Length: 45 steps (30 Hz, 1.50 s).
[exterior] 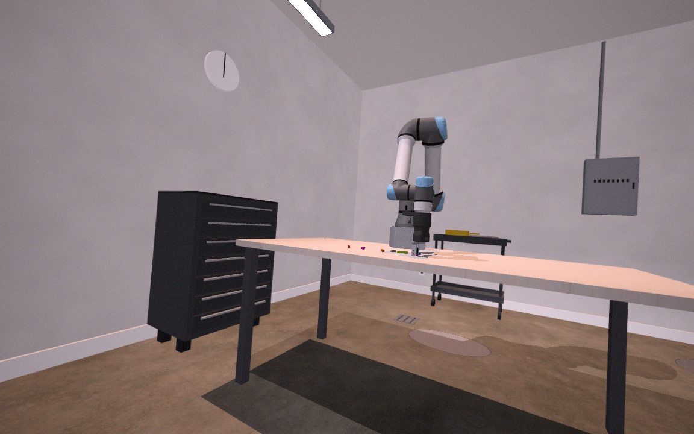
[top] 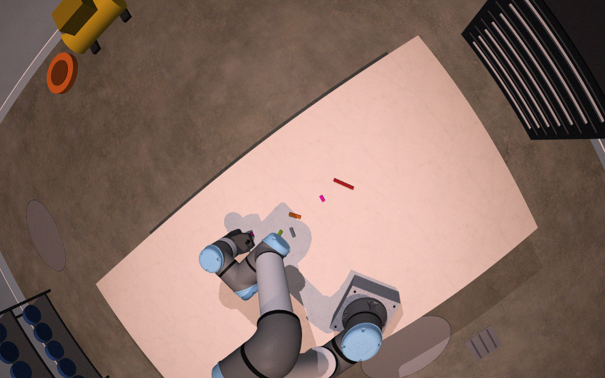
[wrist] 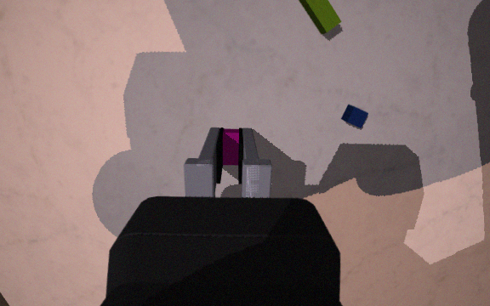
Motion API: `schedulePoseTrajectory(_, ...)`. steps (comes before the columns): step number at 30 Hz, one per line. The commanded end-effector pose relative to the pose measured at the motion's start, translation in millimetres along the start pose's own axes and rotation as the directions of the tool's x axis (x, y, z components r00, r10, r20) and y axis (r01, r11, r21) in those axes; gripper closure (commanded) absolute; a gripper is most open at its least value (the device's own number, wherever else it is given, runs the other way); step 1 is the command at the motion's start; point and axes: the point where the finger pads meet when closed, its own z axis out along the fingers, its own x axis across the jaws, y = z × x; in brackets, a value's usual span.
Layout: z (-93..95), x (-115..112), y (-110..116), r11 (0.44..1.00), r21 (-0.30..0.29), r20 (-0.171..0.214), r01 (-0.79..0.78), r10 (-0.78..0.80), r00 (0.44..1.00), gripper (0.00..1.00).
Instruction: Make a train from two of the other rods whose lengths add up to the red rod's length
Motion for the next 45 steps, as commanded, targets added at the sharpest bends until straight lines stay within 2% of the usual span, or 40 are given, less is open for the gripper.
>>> schedulePoseTrajectory(1,-3.3,-1,0,1.000,-0.001,0.002,0.000,0.000,1.000,0.76)
schedulePoseTrajectory(6,-18.4,0,0,1.000,-0.001,0.002,0.000,0.000,1.000,0.76)
schedulePoseTrajectory(11,-44.9,0,0,1.000,-0.001,0.002,0.000,0.000,1.000,0.76)
schedulePoseTrajectory(13,-44.9,0,0,1.000,-0.001,0.002,0.000,0.000,1.000,0.76)
schedulePoseTrajectory(19,-79.1,0,0,1.000,-0.001,0.002,0.000,0.000,1.000,0.76)
schedulePoseTrajectory(24,-96.7,0,0,1.000,-0.001,0.002,0.000,0.000,1.000,0.76)
schedulePoseTrajectory(40,-100.5,0,-1,1.000,-0.001,0.002,0.002,-0.002,1.000,0.76)
schedulePoseTrajectory(45,-102.1,0,-21,1.000,-0.001,0.002,0.031,-0.031,1.000,0.76)
